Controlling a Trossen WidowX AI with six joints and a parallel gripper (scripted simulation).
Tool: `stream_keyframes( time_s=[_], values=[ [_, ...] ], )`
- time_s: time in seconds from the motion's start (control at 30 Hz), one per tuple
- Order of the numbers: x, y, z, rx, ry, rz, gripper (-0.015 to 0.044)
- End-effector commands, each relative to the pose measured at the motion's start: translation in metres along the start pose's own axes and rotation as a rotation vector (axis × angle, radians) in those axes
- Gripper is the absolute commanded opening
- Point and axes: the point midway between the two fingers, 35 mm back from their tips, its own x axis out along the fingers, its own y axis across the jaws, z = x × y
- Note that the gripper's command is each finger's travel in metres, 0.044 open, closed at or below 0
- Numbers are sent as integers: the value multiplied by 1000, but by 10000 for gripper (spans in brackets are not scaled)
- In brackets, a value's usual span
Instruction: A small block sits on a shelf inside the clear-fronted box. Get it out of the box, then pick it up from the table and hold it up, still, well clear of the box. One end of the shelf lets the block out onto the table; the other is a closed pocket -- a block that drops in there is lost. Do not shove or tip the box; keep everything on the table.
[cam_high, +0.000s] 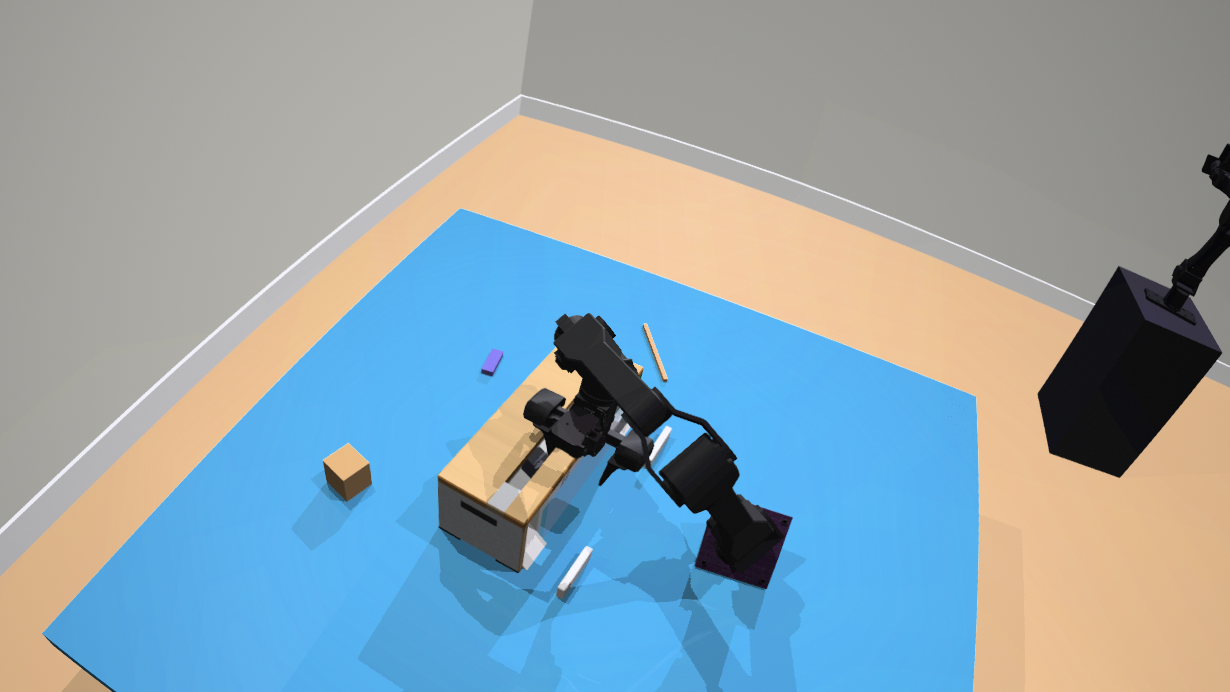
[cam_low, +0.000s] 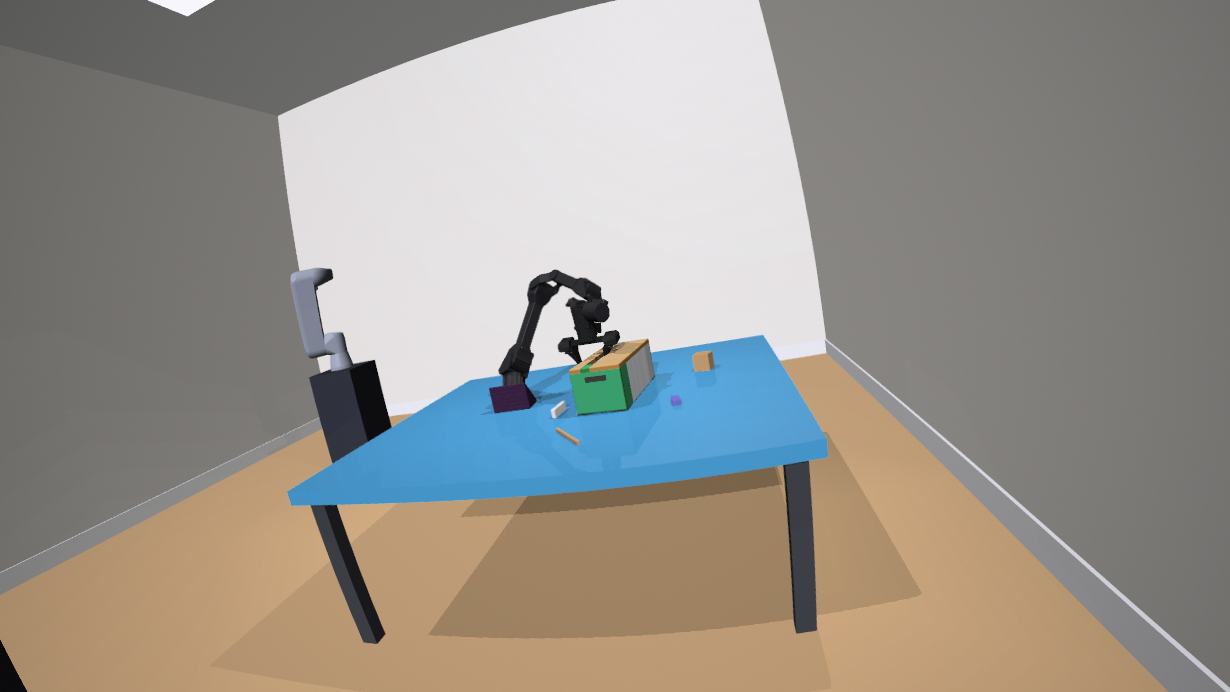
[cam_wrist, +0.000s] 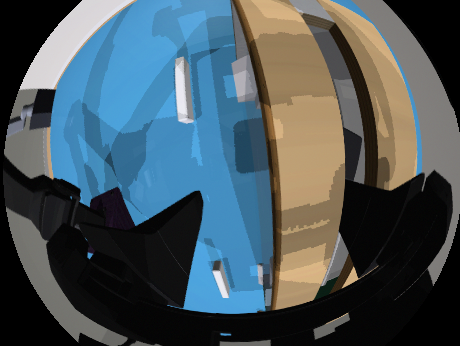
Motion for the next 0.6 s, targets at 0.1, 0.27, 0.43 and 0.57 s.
stream_keyframes(
  time_s=[0.1,0.27,0.43,0.57],
  values=[
    [-2,0,-8,1,-2,-2,400],
    [-2,0,-7,1,-2,-2,400],
    [-1,0,-1,1,-2,-2,400],
    [0,0,3,1,-2,-2,400]
  ],
)
